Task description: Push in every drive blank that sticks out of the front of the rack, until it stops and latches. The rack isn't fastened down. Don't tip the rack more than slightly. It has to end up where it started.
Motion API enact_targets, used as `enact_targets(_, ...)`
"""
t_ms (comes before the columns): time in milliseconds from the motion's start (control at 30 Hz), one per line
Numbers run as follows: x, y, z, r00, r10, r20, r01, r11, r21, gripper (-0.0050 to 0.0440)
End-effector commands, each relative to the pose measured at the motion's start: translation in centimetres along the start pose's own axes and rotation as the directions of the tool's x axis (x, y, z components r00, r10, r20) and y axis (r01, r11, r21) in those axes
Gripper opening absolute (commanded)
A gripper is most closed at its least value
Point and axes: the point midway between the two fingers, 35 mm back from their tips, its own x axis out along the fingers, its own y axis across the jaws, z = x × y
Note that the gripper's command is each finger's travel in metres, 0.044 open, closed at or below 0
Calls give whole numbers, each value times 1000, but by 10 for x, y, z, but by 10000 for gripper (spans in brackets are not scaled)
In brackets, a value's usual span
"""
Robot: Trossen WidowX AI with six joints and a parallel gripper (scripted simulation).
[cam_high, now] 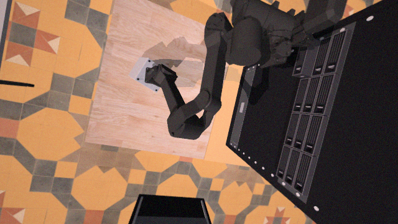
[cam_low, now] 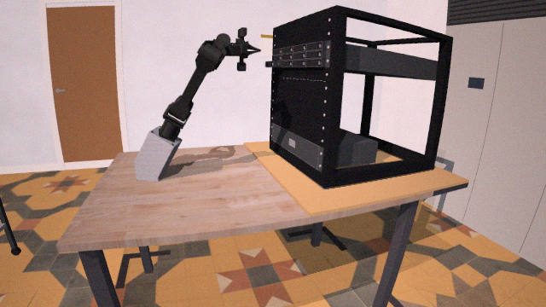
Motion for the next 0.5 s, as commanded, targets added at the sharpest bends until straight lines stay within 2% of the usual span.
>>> enact_targets(0,-1,-1,-1,1000,-3,-3,3,1000,-7,-50)
enact_targets(333,-1,-2,-3,1000,-3,-2,3,1000,-7,-50)
enact_targets(467,8,-2,-3,1000,-3,-2,3,1000,-7,-50)
